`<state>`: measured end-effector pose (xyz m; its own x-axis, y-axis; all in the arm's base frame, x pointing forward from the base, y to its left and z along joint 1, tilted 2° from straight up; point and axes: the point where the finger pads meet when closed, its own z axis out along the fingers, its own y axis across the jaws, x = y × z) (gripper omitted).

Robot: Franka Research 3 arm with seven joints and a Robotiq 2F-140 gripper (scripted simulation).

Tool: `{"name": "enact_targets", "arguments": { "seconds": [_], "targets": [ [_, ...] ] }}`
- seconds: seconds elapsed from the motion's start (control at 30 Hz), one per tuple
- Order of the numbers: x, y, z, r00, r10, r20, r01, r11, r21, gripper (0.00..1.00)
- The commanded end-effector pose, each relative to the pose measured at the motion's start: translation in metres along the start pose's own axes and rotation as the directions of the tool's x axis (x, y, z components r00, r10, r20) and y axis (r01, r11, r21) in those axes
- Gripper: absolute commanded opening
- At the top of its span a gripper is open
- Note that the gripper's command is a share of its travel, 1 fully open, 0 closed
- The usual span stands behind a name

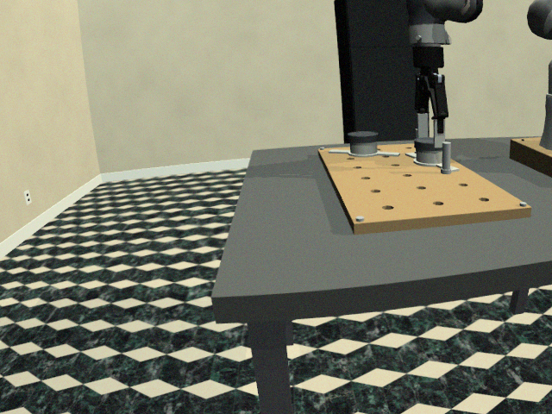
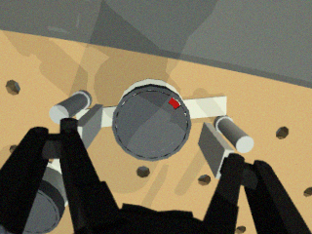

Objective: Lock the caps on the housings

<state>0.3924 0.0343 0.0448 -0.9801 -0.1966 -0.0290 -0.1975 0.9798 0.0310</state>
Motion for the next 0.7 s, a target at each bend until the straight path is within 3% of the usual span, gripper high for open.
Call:
{"name": "enact_targets", "arguments": {
  "seconds": [0.0,0.63,0.67],
  "targets": [
    [0.0007,-0.0008,0.0006,1.0,-0.001,0.001,0.001,1.0,0.0,0.78],
    [0.0007,-0.0008,0.0006,1.0,-0.001,0.001,0.001,1.0,0.0,0.78],
    [0.0007,-0.0008,0.0006,1.0,-0.001,0.001,0.001,1.0,0.0,0.1]
  ]
}}
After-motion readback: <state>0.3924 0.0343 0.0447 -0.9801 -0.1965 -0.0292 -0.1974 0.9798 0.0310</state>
